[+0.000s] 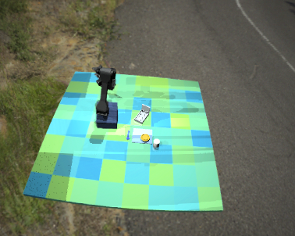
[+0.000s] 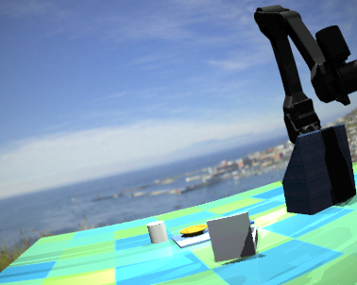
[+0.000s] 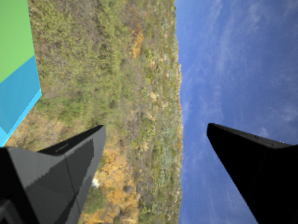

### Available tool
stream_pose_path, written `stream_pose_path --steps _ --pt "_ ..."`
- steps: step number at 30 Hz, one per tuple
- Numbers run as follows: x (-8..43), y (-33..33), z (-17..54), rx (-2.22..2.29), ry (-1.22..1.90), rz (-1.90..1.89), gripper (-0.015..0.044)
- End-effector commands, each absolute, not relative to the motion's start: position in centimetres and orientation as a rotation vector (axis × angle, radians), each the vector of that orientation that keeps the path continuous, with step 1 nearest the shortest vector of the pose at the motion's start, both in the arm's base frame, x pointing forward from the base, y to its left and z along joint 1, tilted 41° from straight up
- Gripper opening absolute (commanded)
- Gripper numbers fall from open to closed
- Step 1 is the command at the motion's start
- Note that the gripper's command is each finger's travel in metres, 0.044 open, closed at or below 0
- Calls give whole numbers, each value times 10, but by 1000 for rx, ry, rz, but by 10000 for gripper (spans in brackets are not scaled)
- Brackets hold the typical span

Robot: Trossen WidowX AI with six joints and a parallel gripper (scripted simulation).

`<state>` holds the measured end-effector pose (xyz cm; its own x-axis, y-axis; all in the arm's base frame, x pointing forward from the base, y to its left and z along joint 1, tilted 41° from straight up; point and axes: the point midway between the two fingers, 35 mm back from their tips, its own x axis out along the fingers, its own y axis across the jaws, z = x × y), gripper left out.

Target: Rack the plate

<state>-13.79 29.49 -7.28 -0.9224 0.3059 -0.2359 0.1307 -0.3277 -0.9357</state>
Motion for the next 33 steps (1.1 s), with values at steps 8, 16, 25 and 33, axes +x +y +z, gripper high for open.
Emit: stream_pose_path --steps 8,16,25,33 --pt "-111 324 -81 -731 -1474 2435 400" --pt "-76 352 -86 -884 -1151 2416 400" --pt "-29 376 -91 -1009 -784 2345 400" --pt "11 388 -87 -1032 -522 2266 400"
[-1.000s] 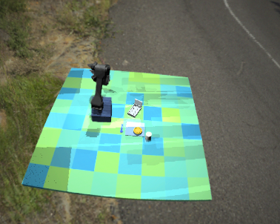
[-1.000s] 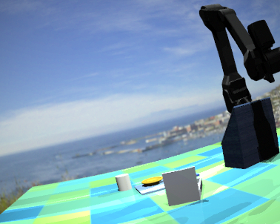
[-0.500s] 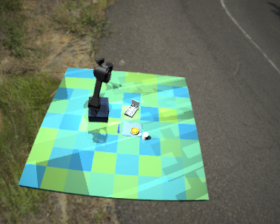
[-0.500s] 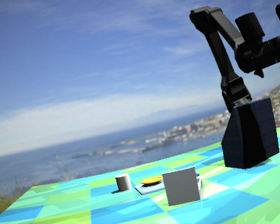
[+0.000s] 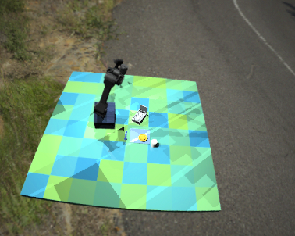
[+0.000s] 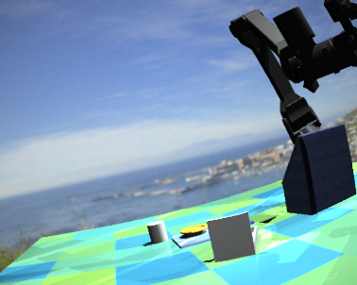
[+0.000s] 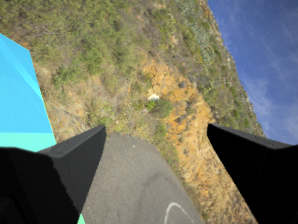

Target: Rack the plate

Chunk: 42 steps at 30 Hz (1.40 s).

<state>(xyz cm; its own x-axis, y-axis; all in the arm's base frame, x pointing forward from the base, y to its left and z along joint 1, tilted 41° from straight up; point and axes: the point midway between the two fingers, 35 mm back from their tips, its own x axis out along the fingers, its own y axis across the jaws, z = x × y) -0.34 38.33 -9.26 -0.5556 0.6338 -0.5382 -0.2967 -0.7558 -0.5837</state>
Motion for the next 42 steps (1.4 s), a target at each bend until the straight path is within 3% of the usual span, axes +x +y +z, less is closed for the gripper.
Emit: stream_pose_path --steps 1,22,42 --pt "15 388 -85 -1025 -503 2259 400" --pt "126 389 -80 -1079 127 1923 400" --pt "234 337 -59 -1019 725 1406 400"
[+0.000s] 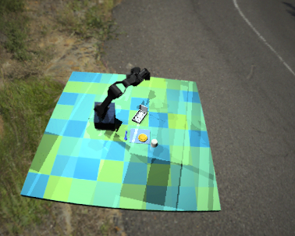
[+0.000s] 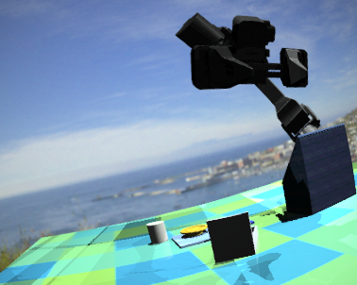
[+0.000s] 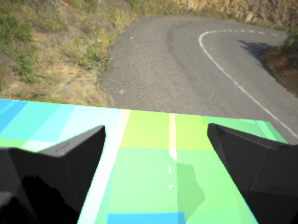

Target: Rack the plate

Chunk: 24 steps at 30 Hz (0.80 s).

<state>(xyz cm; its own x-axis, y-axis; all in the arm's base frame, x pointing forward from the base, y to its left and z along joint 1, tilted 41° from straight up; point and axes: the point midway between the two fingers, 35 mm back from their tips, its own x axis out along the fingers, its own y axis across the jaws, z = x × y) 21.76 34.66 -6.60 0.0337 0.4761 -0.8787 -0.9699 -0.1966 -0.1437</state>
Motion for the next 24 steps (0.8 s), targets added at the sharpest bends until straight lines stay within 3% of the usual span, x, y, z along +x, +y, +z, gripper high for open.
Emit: stream_pose_path --steps 1,24 --pt "239 333 -57 -1014 751 1377 400" --pt "321 217 2 -851 1200 657 400"
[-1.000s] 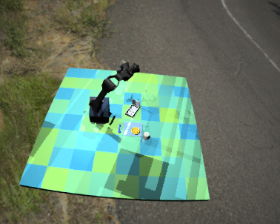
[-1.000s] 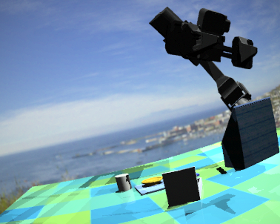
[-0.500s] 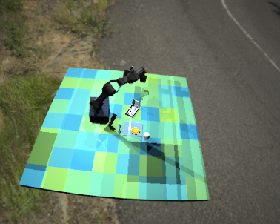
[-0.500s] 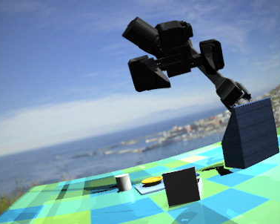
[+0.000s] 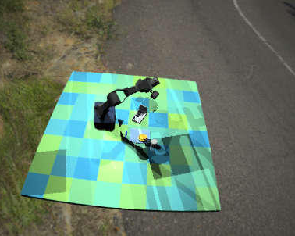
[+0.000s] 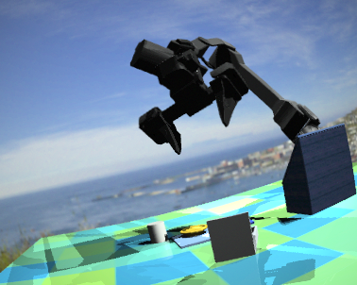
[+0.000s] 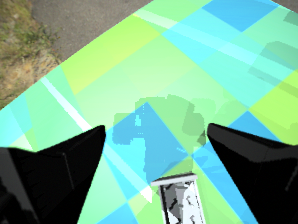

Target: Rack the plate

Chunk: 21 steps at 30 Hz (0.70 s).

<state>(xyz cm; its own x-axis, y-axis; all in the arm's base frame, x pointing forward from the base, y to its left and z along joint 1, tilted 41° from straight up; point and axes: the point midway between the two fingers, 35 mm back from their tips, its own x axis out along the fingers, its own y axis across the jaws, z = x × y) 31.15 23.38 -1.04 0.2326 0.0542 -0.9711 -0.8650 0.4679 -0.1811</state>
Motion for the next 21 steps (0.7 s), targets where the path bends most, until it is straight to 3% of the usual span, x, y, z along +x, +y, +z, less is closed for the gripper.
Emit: stream_pose_path --steps 1,21 --pt "323 211 5 -843 1214 623 400" --pt "341 77 96 -684 1393 -87 400"
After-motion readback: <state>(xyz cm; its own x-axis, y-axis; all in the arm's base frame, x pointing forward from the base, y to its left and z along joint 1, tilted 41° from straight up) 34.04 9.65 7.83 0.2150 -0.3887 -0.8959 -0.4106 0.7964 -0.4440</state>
